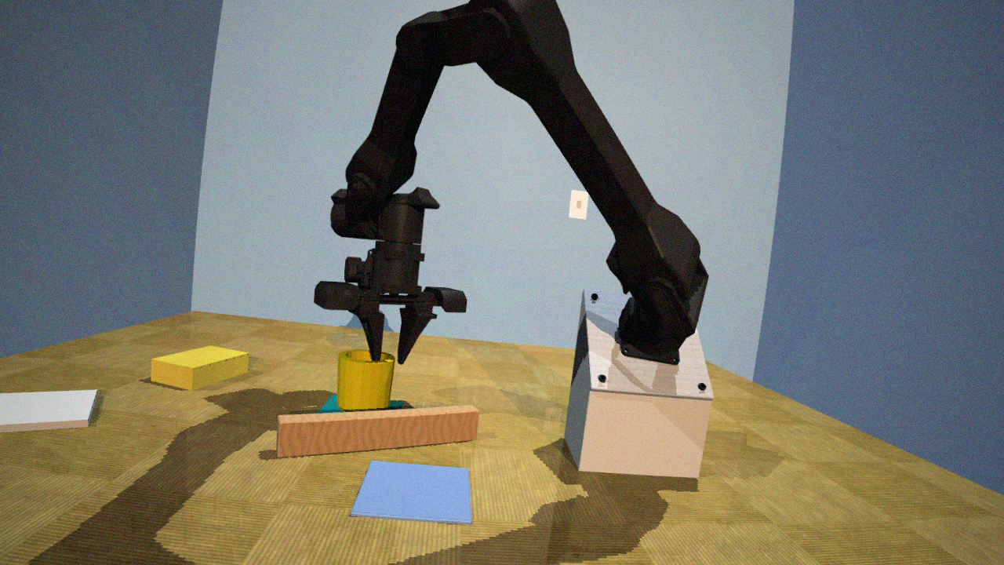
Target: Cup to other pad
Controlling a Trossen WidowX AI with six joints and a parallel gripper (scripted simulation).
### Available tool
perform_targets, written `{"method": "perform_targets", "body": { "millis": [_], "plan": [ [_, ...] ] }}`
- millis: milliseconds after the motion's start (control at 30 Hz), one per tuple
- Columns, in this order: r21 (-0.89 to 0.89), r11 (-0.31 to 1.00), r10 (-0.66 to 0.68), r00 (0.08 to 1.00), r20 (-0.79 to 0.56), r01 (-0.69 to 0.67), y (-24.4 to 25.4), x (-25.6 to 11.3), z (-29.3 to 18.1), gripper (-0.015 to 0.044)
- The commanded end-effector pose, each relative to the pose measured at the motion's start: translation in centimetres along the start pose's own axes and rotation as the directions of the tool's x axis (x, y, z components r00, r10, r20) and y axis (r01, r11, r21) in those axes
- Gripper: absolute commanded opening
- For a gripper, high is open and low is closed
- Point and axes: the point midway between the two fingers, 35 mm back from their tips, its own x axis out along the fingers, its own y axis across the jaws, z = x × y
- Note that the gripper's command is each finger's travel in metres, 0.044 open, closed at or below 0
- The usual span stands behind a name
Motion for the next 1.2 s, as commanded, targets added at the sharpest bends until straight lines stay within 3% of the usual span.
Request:
{"method": "perform_targets", "body": {
  "millis": [0, 533, 900, 1167],
  "plan": [
    [-0.012, 1.000, 0.003, 1.000, 0.012, -0.002, 0.2, -1.0, 0.1, 0.0147],
    [-0.007, 1.000, 0.004, 1.000, 0.010, -0.003, -0.4, -3.2, -0.2, 0.0147],
    [0.002, 1.000, 0.004, 1.000, 0.003, -0.004, -0.4, -3.2, -0.1, 0.0435],
    [-0.003, 1.000, 0.002, 1.000, 0.010, -0.002, -0.5, -7.2, -0.1, 0.0440]
  ]
}}
